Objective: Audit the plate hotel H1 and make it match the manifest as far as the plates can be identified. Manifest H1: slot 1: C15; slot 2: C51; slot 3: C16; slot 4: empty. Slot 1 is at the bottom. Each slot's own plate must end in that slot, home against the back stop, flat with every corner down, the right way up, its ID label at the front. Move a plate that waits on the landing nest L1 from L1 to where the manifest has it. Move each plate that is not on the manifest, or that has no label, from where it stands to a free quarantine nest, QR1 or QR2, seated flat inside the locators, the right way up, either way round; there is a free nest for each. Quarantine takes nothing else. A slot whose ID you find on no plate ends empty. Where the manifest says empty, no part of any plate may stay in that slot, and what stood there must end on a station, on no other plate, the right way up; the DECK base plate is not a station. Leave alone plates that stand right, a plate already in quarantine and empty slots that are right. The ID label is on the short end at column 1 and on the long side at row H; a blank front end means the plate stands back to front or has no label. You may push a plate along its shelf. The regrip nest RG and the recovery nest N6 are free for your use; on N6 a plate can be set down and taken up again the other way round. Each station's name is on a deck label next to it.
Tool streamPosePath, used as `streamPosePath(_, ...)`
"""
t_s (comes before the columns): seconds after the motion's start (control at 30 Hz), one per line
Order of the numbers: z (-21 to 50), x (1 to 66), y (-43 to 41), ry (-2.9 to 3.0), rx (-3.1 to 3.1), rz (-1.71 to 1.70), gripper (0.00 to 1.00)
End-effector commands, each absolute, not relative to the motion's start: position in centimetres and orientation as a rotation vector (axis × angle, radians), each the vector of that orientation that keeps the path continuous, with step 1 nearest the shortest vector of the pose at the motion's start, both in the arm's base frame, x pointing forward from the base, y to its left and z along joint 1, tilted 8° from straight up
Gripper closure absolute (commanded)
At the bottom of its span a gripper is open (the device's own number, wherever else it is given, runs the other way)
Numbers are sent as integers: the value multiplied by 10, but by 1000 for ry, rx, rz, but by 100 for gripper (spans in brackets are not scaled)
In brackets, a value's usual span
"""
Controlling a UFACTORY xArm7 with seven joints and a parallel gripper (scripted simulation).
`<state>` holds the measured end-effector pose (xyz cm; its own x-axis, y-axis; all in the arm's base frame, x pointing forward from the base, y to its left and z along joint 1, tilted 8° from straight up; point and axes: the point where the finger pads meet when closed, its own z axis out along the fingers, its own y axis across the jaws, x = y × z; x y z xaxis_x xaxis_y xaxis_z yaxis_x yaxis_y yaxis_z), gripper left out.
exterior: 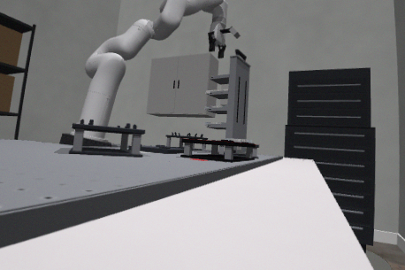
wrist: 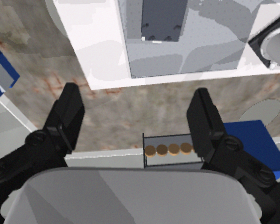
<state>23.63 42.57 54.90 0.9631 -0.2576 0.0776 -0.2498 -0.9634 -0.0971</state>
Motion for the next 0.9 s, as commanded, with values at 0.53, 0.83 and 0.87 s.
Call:
streamPosePath(0.53, 543, 177, 424, 387, -3000, -153, 0)
streamPosePath(0.83, 539, 148, 417, 387, -3000, -152, 0)
streamPosePath(0.87, 539, 148, 417, 387, -3000, -152, 0)
